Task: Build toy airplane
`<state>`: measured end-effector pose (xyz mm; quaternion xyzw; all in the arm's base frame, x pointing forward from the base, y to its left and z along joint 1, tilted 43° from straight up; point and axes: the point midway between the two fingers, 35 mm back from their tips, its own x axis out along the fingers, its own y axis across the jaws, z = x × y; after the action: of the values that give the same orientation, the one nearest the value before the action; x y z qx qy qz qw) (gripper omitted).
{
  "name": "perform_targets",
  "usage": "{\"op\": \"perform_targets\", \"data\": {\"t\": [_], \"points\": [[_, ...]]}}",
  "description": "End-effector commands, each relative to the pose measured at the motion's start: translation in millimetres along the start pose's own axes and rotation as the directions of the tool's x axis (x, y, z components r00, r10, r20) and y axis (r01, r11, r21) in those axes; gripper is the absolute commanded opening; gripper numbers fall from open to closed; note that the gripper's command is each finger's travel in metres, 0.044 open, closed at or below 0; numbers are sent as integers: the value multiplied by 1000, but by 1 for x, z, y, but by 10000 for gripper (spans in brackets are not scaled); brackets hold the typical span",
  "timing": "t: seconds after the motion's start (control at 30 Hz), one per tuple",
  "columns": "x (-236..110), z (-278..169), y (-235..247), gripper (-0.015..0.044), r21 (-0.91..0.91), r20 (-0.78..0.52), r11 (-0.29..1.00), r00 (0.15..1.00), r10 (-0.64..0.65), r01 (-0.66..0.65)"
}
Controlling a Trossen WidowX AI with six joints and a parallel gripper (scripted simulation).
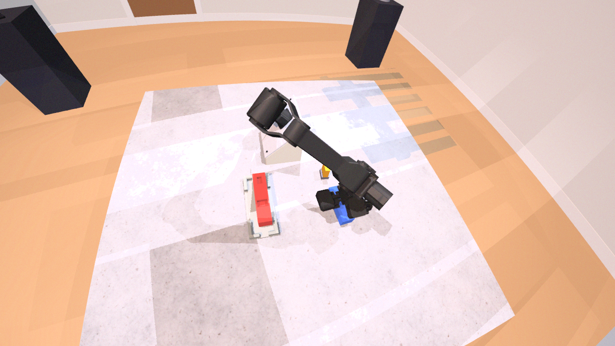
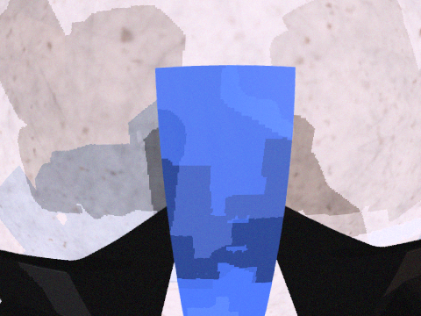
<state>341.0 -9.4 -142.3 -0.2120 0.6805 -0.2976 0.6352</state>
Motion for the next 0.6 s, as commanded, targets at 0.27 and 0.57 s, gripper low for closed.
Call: {"op": "perform_targets", "data": {"t": [0.27,0.57], "points": [[-9,5,-1,0,17,26,1000,1000,-1,1],[-30,10,0,0,25,37,1000,999,4,-5]]}}
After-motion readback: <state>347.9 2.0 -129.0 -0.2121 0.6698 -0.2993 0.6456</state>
